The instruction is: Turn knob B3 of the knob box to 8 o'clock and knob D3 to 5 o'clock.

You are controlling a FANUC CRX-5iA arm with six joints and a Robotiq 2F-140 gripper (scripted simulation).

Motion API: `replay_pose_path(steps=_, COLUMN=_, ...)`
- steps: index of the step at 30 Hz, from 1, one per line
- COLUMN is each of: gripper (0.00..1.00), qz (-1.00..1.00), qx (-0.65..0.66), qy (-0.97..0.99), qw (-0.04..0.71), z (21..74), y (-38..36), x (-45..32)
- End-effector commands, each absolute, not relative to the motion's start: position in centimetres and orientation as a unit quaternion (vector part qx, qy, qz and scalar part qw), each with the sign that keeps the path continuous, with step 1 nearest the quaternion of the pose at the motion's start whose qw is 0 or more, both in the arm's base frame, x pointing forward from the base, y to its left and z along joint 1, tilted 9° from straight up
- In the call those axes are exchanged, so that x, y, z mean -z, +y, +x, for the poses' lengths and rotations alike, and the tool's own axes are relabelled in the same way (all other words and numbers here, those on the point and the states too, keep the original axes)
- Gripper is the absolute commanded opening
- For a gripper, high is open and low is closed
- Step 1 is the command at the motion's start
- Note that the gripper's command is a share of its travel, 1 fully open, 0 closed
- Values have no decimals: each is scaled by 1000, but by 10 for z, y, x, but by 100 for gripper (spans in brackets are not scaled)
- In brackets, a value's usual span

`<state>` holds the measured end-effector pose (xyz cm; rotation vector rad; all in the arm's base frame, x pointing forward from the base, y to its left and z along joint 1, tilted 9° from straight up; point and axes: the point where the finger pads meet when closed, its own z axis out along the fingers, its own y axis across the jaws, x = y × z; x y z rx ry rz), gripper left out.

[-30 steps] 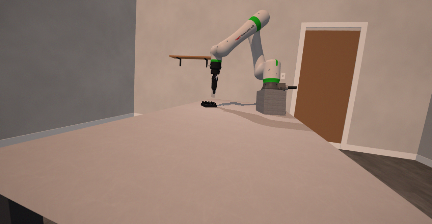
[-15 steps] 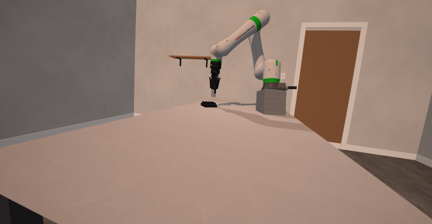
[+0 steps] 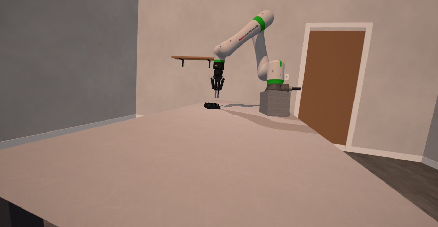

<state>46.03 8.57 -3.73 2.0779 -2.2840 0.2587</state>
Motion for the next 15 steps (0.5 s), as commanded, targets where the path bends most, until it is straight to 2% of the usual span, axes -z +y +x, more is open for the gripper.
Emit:
replay_pose_path(steps=1, gripper=12, qz=726, qx=-74, qy=-683, qw=28, z=460, y=86, x=36)
replay_pose_path(steps=15, gripper=12, qz=839, qx=-68, qy=-539, qw=41, z=460, y=86, x=34)
